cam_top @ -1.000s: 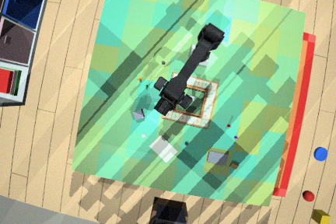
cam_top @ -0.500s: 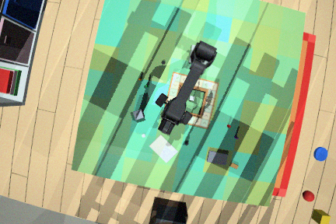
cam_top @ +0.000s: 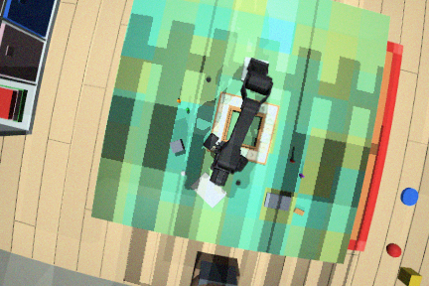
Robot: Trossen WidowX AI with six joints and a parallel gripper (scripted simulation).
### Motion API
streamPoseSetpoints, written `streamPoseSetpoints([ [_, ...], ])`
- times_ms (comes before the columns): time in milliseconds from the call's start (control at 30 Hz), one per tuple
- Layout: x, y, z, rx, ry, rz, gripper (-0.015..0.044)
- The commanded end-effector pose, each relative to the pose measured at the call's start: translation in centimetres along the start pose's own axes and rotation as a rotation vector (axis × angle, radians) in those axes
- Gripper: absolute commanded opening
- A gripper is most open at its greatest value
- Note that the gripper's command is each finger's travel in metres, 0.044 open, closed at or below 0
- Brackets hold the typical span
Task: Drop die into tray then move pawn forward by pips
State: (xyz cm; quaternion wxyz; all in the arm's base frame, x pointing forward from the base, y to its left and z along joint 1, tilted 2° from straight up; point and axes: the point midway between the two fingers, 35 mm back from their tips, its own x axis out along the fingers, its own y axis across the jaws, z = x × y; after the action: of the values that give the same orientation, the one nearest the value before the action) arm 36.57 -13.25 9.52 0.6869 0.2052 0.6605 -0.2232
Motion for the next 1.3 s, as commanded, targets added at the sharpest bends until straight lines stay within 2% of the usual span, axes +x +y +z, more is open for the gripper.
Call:
streamPoseSetpoints([
  [0, 1.0, -0.1, 0.1, 0.006, 0.001, -0.007, 0.0],
  [167, 3.0, -0.1, 0.0, 0.006, 0.001, -0.007, 0.0],
  [700, 4.7, -0.2, 0.0, 0.006, 0.001, -0.007, 0.0],
  [1033, 4.0, -0.1, 0.1, 0.005, -0.001, -0.001, 0.0262],
  [1167, -0.3, 0.0, 0.1, 0.006, 0.001, -0.006, 0.0367],
  [1267, -0.6, 0.0, 0.0, 0.006, 0.001, -0.006, 0.044],
])
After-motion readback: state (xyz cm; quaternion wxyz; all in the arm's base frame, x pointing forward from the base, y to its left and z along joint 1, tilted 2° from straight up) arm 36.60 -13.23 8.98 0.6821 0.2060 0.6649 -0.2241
